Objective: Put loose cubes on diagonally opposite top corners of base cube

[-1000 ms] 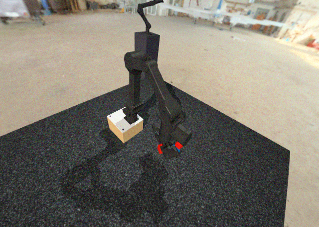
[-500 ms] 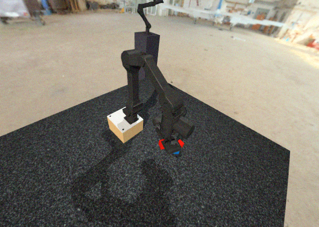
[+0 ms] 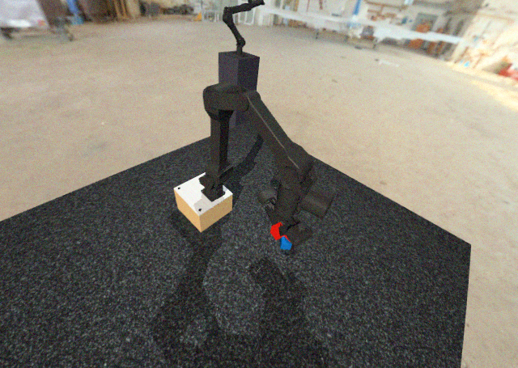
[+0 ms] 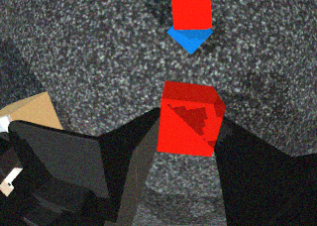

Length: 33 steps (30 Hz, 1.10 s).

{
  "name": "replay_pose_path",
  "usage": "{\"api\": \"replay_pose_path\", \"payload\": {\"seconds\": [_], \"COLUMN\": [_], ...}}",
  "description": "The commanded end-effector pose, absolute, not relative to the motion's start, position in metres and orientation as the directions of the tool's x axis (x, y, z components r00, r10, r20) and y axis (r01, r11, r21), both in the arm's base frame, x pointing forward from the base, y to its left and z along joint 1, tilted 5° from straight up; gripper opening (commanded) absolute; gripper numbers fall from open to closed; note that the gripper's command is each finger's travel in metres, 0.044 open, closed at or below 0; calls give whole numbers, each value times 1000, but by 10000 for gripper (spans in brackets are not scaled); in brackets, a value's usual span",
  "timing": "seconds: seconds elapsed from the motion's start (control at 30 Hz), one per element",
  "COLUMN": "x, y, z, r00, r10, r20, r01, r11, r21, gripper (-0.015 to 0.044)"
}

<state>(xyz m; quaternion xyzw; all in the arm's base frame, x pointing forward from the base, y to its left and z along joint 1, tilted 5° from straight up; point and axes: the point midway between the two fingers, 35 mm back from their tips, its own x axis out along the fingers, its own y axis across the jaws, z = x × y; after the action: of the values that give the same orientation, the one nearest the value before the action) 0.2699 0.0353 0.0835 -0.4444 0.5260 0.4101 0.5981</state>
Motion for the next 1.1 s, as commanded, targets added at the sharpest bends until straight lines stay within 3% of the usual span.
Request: {"api": "replay_pose_path", "payload": {"seconds": [0.0,0.3,1.07], "x": [275,285,287], "y": [44,68,69], "z": [81,79,47], "r00": [107,108,108], "r10": [19,22,17], "r20": [-994,-994,-994], "r01": [-968,-985,-986], "r11": [229,135,125], "r21": [-100,-104,-105], "gripper": [105,105,105]}}
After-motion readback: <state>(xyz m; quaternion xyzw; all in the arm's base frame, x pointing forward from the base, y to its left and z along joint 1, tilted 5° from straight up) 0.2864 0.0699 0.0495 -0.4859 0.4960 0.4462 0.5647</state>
